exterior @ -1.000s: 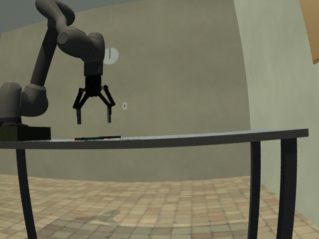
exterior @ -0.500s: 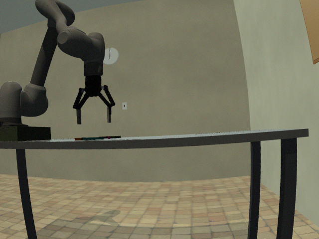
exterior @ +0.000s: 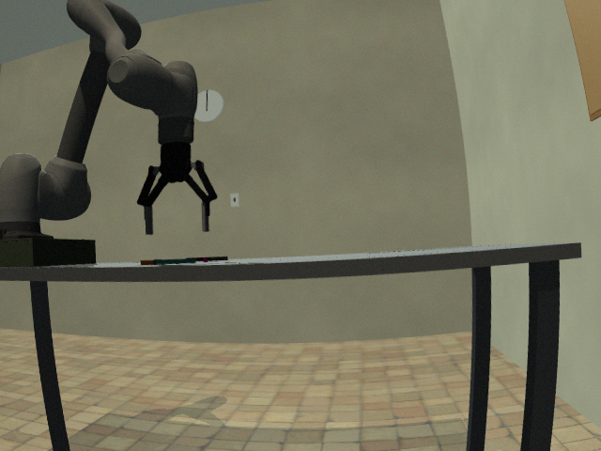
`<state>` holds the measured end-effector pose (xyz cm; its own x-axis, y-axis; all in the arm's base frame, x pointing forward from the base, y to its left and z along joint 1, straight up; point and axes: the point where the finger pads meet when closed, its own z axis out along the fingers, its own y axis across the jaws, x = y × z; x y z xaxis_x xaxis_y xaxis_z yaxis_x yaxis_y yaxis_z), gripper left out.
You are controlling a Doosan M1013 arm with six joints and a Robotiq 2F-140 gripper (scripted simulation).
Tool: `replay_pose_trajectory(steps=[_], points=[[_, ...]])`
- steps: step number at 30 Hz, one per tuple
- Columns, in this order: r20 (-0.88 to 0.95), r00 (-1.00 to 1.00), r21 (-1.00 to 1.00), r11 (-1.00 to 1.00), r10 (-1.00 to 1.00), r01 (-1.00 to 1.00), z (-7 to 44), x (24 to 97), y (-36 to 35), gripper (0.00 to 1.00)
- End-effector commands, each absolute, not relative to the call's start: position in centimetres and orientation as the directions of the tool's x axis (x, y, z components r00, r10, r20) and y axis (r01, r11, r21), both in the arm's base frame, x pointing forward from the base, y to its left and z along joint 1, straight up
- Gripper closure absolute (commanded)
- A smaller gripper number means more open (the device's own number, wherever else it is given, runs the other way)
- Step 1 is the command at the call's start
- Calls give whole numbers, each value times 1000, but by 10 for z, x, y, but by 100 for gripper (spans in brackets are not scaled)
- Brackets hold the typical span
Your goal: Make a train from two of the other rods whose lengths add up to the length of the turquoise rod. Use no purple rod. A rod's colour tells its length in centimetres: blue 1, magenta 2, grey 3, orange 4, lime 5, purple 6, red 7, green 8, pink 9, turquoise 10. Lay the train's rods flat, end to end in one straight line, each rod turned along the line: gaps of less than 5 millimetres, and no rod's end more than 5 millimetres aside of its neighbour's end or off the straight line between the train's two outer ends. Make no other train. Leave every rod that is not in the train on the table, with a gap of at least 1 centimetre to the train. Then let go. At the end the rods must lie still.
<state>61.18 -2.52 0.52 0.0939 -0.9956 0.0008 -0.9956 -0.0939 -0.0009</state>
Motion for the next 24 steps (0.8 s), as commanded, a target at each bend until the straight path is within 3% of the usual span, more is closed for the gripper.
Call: replay_pose_trajectory(steps=[1,5,12,14,24], points=[[1,94,-1,-94,-996,-996,5,612,-25,0],[1,149,-1,-149,-989,-989,5,611,-27,0],[1,470,-1,-470,-883,-883,5,603,-37,0],[1,470,-1,-470,-883,-883,5,603,-37,0],[1,827,0,-827,-562,-562,5,592,-50,0]])
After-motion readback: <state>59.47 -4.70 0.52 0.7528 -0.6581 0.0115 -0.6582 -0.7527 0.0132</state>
